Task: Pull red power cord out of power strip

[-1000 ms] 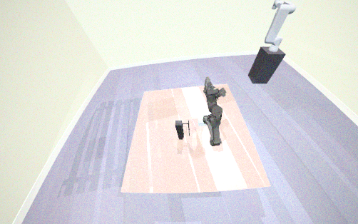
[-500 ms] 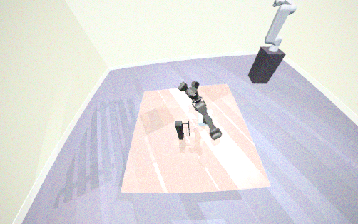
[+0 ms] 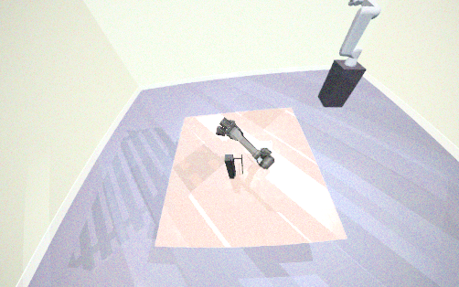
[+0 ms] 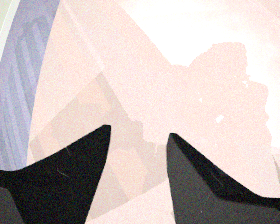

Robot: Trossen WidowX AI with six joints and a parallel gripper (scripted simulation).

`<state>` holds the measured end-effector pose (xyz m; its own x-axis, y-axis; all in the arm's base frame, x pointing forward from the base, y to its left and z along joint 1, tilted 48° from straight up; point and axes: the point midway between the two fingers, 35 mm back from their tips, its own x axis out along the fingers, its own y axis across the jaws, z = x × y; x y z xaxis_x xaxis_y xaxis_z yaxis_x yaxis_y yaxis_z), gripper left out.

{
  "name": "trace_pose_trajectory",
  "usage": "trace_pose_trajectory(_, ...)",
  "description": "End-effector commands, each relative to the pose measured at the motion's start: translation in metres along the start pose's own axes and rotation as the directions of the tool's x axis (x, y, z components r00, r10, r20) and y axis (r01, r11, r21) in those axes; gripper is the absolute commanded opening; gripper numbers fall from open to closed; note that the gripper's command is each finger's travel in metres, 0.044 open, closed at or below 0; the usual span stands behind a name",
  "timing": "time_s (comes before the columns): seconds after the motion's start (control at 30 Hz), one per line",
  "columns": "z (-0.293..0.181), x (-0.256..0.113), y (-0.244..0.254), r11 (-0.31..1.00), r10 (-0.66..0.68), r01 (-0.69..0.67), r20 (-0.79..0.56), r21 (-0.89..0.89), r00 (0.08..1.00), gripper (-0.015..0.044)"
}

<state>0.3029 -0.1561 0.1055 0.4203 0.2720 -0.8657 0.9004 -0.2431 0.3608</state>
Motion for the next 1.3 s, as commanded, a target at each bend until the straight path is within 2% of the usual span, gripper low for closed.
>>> trace_pose_trajectory(0.0, -0.050, 0.044, -0.034, 0.976, -0.219, 0.212, -0.227, -0.057, 0.949, 0.0160)
trace_pose_trajectory(0.13, -0.094, 0.067, -0.067, 0.917, -0.395, 0.381, -0.394, -0.116, 0.830, 0.0160)
trace_pose_trajectory(0.23, -0.109, 0.073, -0.079, 0.889, -0.449, 0.437, -0.446, -0.138, 0.774, 0.0160)
trace_pose_trajectory(0.67, -0.109, 0.073, -0.078, 0.889, -0.449, 0.437, -0.445, -0.138, 0.774, 0.0160)
trace_pose_trajectory(1.27, -0.134, 0.060, -0.075, 0.889, -0.449, 0.437, -0.446, -0.137, 0.774, 0.0160)
